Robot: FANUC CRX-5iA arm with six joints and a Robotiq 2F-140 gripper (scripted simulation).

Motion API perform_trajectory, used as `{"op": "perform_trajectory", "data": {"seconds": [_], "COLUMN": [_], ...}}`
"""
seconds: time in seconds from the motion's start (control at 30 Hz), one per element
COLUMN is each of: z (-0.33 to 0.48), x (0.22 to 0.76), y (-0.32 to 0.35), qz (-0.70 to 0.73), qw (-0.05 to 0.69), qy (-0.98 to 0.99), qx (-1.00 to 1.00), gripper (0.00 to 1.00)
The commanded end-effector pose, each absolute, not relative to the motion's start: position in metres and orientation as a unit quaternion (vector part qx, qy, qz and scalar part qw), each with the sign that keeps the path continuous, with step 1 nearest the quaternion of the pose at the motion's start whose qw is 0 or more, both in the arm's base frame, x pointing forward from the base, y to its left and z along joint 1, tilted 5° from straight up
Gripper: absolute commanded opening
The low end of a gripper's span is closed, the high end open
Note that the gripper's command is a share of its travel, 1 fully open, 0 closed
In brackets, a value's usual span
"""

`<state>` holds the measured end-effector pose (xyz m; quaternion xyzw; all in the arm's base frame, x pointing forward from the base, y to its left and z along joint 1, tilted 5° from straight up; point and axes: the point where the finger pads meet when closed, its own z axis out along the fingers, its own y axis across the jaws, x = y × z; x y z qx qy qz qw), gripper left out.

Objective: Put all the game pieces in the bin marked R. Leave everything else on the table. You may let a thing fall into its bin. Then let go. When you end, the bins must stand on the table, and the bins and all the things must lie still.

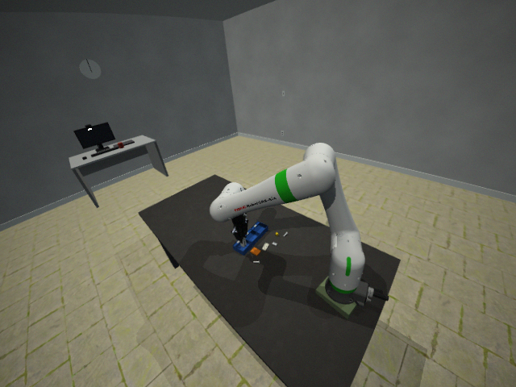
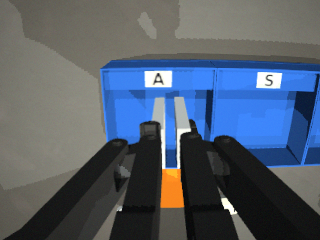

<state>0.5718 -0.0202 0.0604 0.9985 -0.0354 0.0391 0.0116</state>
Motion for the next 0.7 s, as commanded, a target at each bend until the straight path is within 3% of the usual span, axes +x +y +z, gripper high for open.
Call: {"op": "perform_trajectory", "data": {"seconds": [0.0,0.67], "z": [0.0606,0.0659], "x": [0.5720,0.5715], "y": [-0.0202,-0.0201], "qz": [0.039,0.039], "qw": [0.012,0.012], "qy": [-0.035,-0.035], "qx": [0.999,0.999], "gripper": [0.05,0.05]}}
